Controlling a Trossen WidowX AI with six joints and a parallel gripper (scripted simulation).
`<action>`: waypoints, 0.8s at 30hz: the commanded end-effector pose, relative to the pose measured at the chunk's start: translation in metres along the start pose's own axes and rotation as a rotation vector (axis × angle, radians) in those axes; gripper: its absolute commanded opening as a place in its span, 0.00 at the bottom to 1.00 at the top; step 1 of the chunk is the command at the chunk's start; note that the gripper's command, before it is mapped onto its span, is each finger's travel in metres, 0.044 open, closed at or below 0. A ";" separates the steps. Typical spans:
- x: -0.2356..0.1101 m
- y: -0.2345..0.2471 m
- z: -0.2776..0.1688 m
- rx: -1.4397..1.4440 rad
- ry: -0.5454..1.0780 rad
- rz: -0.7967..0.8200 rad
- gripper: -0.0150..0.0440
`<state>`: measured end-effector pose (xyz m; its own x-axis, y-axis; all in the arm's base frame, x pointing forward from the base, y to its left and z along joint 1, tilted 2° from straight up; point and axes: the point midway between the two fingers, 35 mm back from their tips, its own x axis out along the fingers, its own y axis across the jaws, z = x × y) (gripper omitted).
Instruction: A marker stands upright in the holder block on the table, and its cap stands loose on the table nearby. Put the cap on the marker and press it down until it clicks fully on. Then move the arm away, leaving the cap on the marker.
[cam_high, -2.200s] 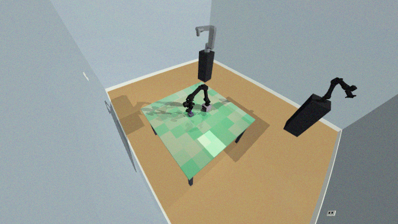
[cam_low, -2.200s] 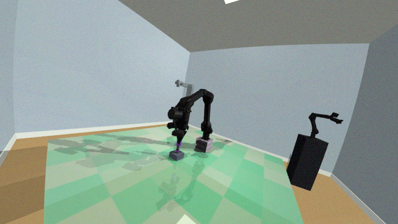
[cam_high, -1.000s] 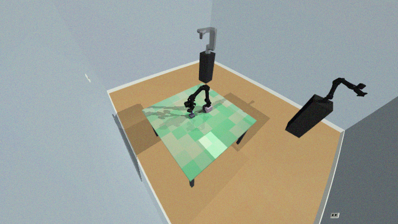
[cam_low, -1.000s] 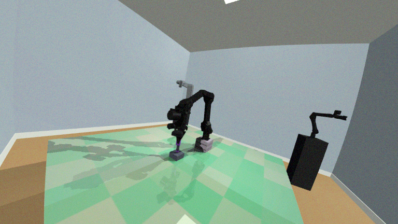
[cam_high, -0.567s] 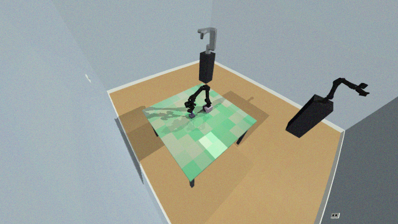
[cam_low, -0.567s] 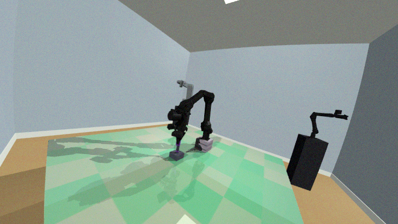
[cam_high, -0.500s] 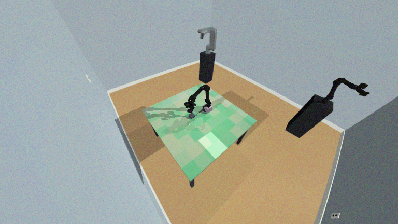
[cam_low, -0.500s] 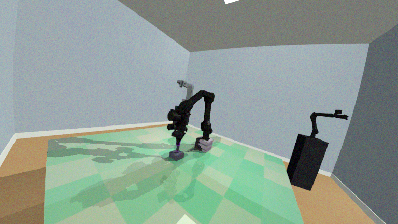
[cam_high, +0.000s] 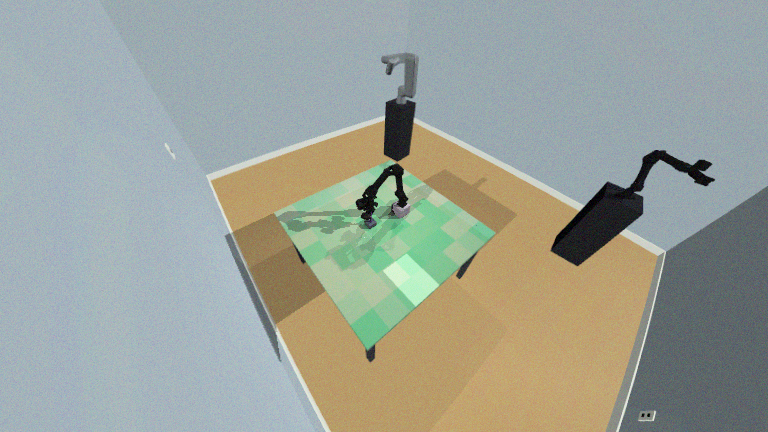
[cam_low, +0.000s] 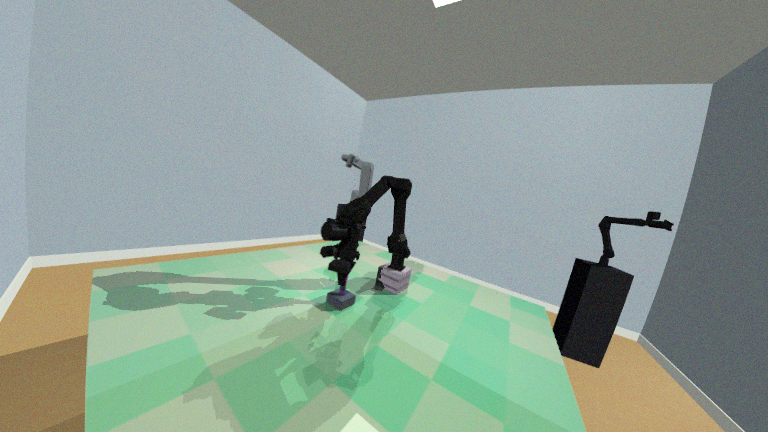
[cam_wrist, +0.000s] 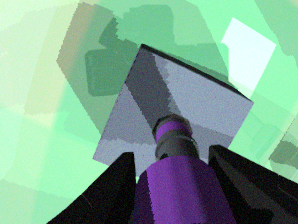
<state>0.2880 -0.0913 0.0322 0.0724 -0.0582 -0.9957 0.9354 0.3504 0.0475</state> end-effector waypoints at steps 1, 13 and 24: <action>0.020 -0.003 -0.004 -0.005 0.028 -0.020 0.25; 0.038 -0.002 -0.001 -0.005 0.027 -0.020 0.25; 0.041 -0.003 -0.001 -0.005 0.027 -0.020 0.25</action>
<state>0.2885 -0.0939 -0.0069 0.0452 -0.0429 -0.9981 0.9362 0.3504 0.0274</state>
